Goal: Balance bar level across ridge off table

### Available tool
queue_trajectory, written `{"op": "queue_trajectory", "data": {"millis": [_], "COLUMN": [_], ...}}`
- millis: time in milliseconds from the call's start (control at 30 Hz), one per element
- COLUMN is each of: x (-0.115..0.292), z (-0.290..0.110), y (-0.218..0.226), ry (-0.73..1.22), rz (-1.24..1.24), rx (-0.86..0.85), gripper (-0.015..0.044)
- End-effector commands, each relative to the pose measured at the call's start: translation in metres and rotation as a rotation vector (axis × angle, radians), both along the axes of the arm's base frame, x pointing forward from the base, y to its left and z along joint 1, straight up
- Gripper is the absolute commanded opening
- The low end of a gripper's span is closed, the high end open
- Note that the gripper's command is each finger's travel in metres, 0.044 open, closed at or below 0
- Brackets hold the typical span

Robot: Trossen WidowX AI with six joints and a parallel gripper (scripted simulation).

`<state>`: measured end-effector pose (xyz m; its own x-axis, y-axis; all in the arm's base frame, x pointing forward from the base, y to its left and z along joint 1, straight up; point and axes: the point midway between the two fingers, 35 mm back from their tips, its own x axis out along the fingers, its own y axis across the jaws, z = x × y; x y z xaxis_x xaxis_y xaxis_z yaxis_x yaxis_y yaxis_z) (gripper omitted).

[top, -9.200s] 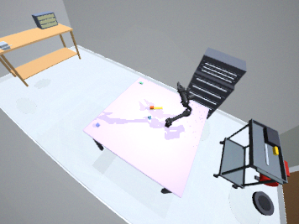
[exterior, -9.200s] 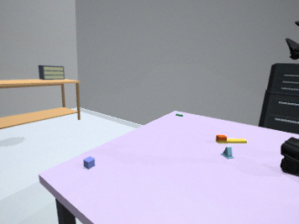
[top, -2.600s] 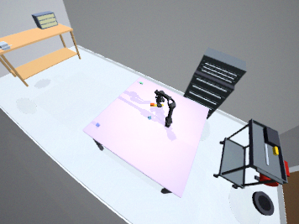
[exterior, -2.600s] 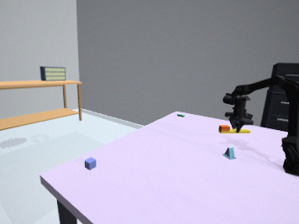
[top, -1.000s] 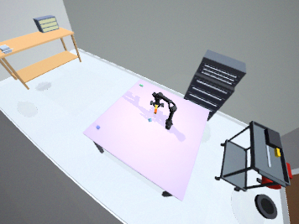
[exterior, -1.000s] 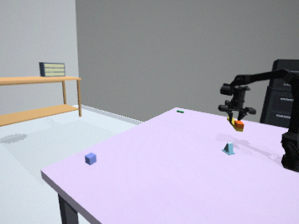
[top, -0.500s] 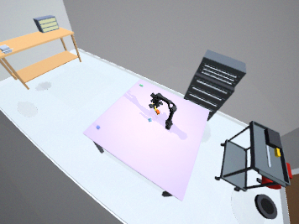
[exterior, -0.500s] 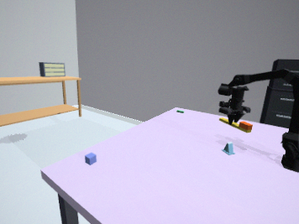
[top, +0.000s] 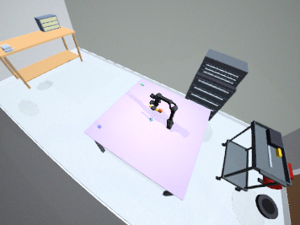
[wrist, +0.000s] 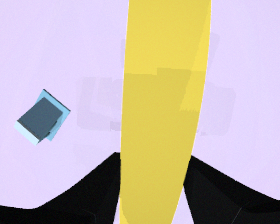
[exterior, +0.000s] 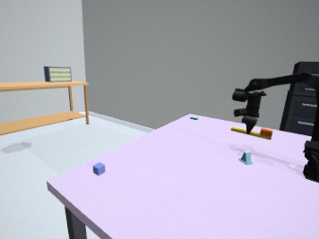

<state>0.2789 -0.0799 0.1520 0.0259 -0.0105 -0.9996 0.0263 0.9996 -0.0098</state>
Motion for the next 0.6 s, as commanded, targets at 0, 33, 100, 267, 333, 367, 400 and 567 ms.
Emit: {"op": "queue_trajectory", "data": {"millis": [0, 33, 100, 267, 333, 367, 400, 567], "x": [0.002, 0.002, 0.003, 0.006, 0.006, 0.007, 0.007, 0.009], "z": [0.0, 0.0, 0.0, 0.0, 0.0, 0.0, 0.0, 0.0], "y": [0.007, 0.009, 0.012, 0.021, 0.025, 0.027, 0.029, 0.039], "ry": [0.002, 0.003, 0.003, 0.004, 0.005, 0.005, 0.005, 0.006], "rz": [0.145, 0.185, 0.264, 0.463, 0.543, 0.583, 0.622, 0.821], "rx": [0.0, 0.0, -0.002, -0.007, -0.008, -0.009, -0.01, -0.015], "gripper": [0.0, 0.0, 0.0, 0.0, 0.0, 0.0, 0.0, 0.0]}}
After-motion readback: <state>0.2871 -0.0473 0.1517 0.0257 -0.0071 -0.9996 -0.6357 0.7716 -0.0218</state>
